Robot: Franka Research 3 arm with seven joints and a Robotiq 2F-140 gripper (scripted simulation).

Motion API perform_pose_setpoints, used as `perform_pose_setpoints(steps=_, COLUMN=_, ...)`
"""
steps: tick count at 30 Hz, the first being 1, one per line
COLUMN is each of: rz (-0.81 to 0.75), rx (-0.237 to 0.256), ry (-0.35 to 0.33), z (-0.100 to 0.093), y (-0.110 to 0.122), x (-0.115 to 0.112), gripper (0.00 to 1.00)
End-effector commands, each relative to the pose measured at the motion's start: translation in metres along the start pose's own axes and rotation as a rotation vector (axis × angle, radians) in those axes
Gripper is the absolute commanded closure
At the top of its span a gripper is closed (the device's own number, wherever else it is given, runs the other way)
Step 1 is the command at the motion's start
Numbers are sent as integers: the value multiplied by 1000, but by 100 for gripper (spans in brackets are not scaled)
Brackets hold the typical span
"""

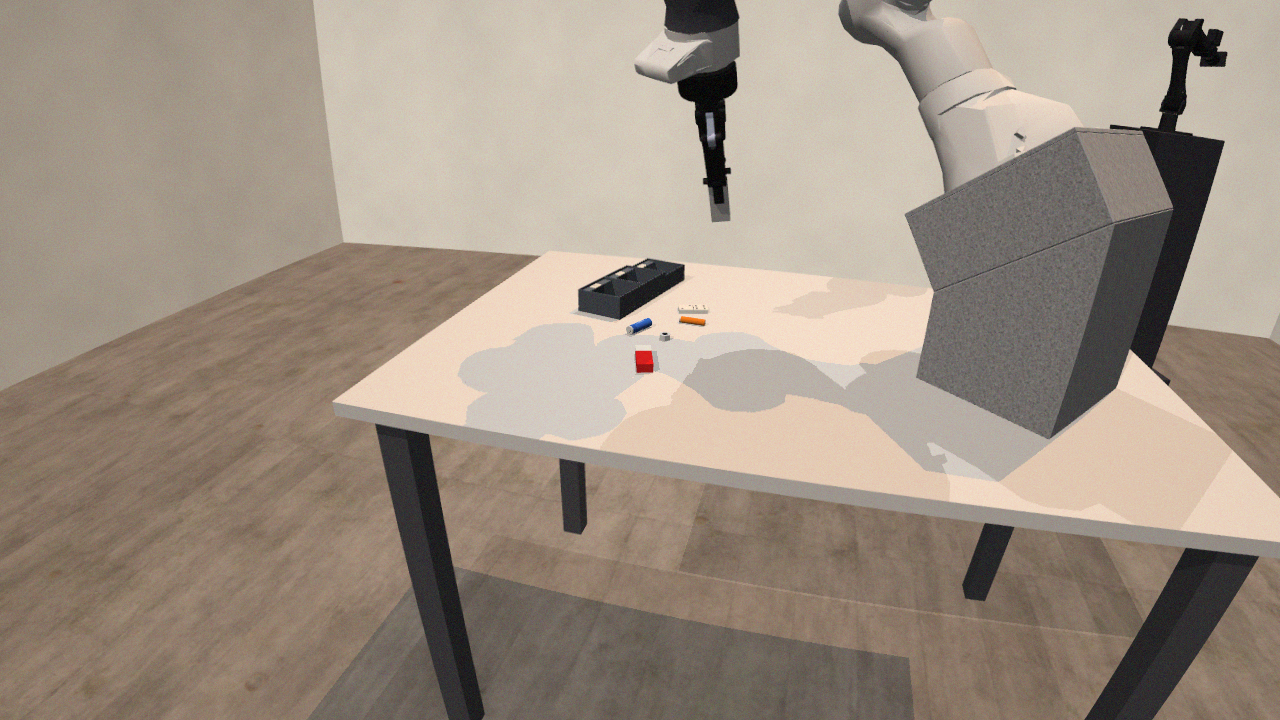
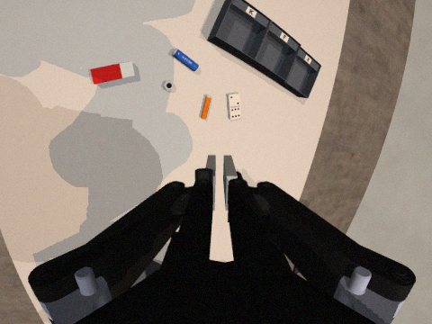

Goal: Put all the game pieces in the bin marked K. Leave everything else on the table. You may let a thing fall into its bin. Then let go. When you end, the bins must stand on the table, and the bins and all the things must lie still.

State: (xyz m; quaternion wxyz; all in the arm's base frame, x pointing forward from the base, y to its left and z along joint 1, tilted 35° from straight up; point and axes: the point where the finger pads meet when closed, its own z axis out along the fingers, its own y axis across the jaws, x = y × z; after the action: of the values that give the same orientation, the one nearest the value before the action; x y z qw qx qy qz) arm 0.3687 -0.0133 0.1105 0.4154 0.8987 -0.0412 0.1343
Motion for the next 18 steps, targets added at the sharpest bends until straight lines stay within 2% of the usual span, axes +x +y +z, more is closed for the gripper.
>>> perform_pose_setpoints(steps=1, rz=23, rx=155, ry=-14, z=3, y=-8, x=18, gripper=95)
perform_pose_setpoints(steps=2, rz=26, rx=179, ry=-18, z=3, y=-8, x=18, gripper=95)
perform_pose_setpoints(steps=9, rz=26, rx=179, ry=-18, z=3, y=-8, x=18, gripper=95)
perform_pose_setpoints(steps=11, rz=63, rx=270, ry=1, z=4, y=-3, x=33, gripper=95)
perform_pose_setpoints(steps=12, rz=73, rx=295, ry=8, z=5, y=0, x=39, gripper=95)
perform_pose_setpoints(steps=14, rz=73, rx=295, ry=8, z=5, y=0, x=39, gripper=95)
perform_pose_setpoints(steps=15, rz=94, rx=335, ry=29, z=5, y=4, x=46, gripper=95)
perform_pose_setpoints(steps=18, rz=98, rx=343, ry=33, z=5, y=7, x=51, gripper=95)
